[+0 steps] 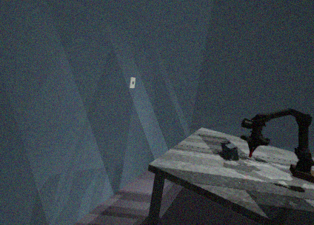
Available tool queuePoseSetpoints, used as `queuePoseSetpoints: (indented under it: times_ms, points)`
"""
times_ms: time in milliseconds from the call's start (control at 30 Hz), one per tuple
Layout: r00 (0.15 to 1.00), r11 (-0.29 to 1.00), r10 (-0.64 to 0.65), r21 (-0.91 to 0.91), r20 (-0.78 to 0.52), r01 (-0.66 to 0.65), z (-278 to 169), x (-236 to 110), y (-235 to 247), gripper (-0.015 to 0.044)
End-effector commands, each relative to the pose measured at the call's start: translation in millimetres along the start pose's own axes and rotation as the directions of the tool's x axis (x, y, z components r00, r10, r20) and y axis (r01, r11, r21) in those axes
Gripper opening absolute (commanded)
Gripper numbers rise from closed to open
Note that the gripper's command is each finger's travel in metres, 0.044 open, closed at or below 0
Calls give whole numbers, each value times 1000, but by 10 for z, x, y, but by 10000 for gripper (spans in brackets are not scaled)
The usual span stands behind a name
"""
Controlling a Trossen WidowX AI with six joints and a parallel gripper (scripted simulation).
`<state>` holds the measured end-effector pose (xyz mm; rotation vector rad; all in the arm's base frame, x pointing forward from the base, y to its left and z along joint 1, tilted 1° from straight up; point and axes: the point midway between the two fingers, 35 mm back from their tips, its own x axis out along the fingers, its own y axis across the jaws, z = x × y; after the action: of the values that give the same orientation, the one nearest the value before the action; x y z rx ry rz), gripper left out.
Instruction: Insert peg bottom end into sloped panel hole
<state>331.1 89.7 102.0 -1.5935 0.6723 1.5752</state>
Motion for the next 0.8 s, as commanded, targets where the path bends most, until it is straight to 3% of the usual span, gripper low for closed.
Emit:
queuePoseSetpoints:
  times_ms: [0,767]
  points:
    - [1000,999,-26,45,12,26,-31,13,-4,0]
    - [983,941,-173,305,56,148,-283,131,11,0]
